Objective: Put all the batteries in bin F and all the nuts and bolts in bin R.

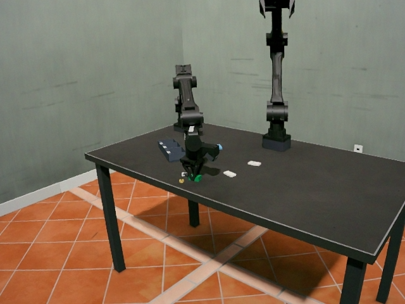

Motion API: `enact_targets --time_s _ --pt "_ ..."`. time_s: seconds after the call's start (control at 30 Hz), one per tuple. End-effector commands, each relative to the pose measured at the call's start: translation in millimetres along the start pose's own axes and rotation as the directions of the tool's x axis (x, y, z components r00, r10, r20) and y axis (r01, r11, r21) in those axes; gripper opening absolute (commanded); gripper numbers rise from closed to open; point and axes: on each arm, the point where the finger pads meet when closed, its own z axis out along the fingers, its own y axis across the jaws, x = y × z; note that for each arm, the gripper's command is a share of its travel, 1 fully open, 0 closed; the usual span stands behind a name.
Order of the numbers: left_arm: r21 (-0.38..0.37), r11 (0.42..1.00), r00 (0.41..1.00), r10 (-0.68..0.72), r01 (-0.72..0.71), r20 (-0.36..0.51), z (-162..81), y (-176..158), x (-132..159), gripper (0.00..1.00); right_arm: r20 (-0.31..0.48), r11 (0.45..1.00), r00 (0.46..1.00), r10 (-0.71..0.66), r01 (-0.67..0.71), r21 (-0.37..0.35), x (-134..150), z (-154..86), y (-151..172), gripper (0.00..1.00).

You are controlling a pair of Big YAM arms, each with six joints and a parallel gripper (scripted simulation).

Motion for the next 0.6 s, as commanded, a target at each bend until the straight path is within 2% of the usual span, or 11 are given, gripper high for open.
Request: enact_targets --time_s 0.0,0.23,0.3,0.4,0.57 --pt "0.000 1.000 0.999 0.009 -0.009 0.053 -26 1 -11 1.00 0.042 0.998 0.999 0.002 -0.004 0.059 -13 -49 -11 0.21" --pt "0.000 1.000 0.999 0.009 -0.009 0.053 -26 1 -11 1.00 0.049 0.998 0.999 0.001 -0.005 0.069 -14 -74 -13 0.21" --pt "0.000 1.000 0.999 0.009 -0.009 0.053 -26 1 -11 1.00 0.034 0.999 0.999 0.002 -0.004 0.046 -13 -60 -11 0.21" --pt "0.000 1.000 0.999 0.009 -0.009 0.053 -26 1 -11 1.00 0.050 0.997 0.999 0.001 -0.005 0.071 -14 -92 -12 0.21" --pt "0.000 1.000 0.999 0.009 -0.009 0.053 -26 1 -11 1.00 0.040 0.998 0.999 0.002 -0.004 0.056 -12 -92 -10 0.21"
